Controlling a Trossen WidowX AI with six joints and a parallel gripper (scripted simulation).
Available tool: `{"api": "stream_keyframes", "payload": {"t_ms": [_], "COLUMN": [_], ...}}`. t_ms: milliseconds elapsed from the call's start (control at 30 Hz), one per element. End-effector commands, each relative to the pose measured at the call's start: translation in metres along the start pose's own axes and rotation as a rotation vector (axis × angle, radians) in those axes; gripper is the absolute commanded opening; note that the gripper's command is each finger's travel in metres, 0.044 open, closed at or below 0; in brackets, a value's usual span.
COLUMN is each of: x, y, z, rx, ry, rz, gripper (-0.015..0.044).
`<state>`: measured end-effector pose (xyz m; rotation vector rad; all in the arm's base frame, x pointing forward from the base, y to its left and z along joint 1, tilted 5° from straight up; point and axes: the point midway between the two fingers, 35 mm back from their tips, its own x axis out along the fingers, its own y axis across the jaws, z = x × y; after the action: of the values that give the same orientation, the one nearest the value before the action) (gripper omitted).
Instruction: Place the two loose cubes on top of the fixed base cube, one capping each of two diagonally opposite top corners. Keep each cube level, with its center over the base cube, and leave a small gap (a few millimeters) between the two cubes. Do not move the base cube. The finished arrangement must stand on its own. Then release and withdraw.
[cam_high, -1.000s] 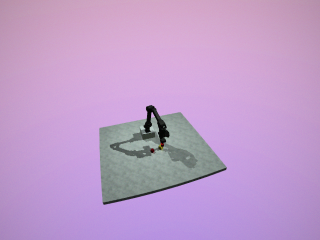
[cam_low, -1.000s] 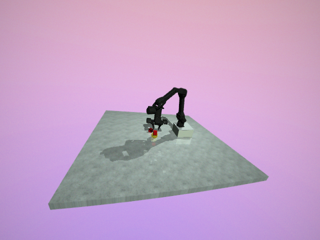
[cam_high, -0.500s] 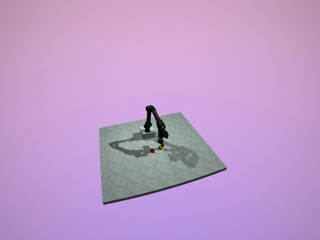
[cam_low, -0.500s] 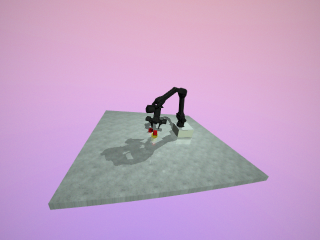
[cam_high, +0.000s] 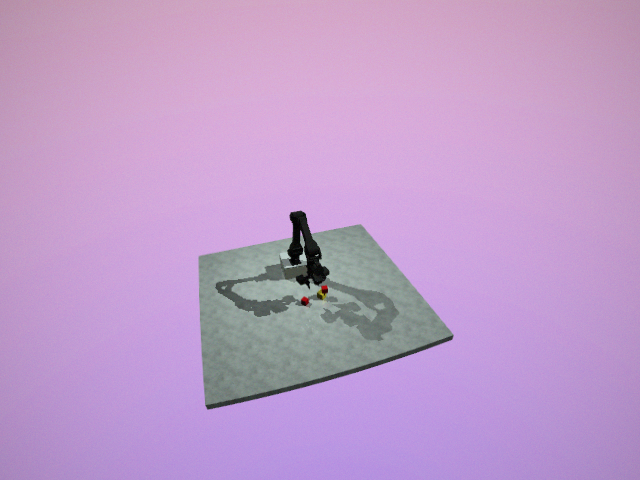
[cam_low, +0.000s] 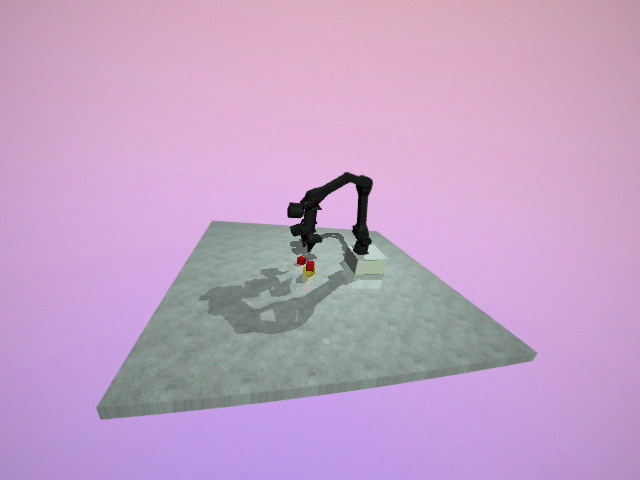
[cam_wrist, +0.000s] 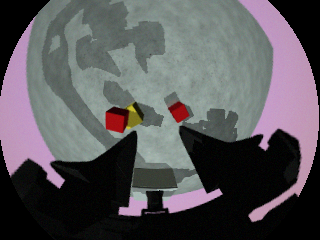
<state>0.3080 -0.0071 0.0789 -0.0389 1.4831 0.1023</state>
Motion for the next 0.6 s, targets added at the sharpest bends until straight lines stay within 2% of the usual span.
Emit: {"api": "stream_keyframes", "payload": {"t_ms": [0, 367, 567], "x": [-0.008, -0.019, -0.020], "y": [-0.016, -0.056, -0.059], "z": [0.000, -0.010, -0.011], "rx": [0.284, 1.011, 1.054], "ry": [-0.010, -0.012, -0.013], "rz": [0.003, 0.003, 0.003], "gripper": [0.0265, 0.0265, 0.0265]}}
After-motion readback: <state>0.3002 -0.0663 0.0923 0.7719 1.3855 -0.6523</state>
